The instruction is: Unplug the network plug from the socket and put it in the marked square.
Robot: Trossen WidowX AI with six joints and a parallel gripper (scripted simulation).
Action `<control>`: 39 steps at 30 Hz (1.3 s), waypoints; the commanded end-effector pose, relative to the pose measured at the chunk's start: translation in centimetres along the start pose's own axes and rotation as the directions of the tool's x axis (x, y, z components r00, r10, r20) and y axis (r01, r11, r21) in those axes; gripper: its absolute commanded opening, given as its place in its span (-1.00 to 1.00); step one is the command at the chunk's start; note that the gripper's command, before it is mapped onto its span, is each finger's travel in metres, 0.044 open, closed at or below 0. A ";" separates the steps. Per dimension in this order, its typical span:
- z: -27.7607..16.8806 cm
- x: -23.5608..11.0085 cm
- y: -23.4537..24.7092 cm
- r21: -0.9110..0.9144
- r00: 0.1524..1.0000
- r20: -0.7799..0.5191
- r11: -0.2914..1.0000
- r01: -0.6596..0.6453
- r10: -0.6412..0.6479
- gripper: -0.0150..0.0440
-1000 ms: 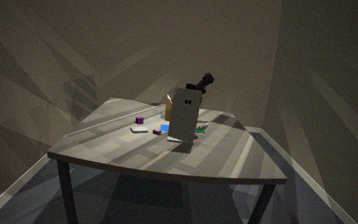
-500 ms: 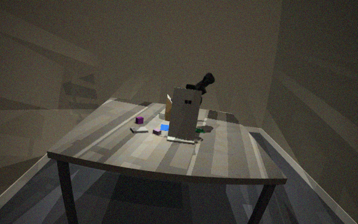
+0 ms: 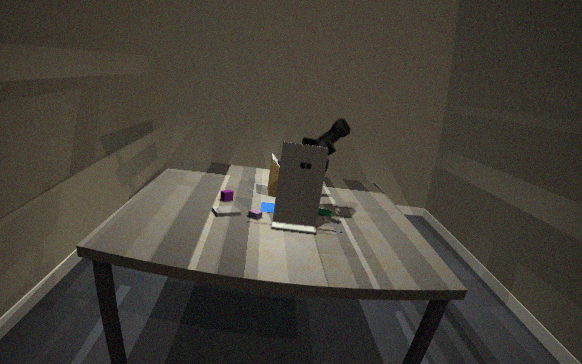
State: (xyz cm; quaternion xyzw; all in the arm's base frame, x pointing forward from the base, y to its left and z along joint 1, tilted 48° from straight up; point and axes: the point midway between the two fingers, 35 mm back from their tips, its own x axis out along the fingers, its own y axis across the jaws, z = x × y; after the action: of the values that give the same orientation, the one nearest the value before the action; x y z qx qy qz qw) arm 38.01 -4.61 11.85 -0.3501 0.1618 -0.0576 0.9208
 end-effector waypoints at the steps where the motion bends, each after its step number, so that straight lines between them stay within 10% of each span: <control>1: 0.1 0.2 0.0 0.001 1.000 0.002 1.000 0.003 -0.003 -0.12; 18: 0.1 0.2 0.0 0.001 1.000 0.002 1.000 0.003 -0.003 -0.49; 39: -0.1 -0.7 0.0 0.001 1.000 0.002 1.000 0.002 -0.002 -0.49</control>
State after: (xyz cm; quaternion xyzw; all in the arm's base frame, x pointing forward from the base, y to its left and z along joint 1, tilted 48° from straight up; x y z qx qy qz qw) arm 37.61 -4.58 12.04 -0.3502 0.1599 -0.0588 0.9210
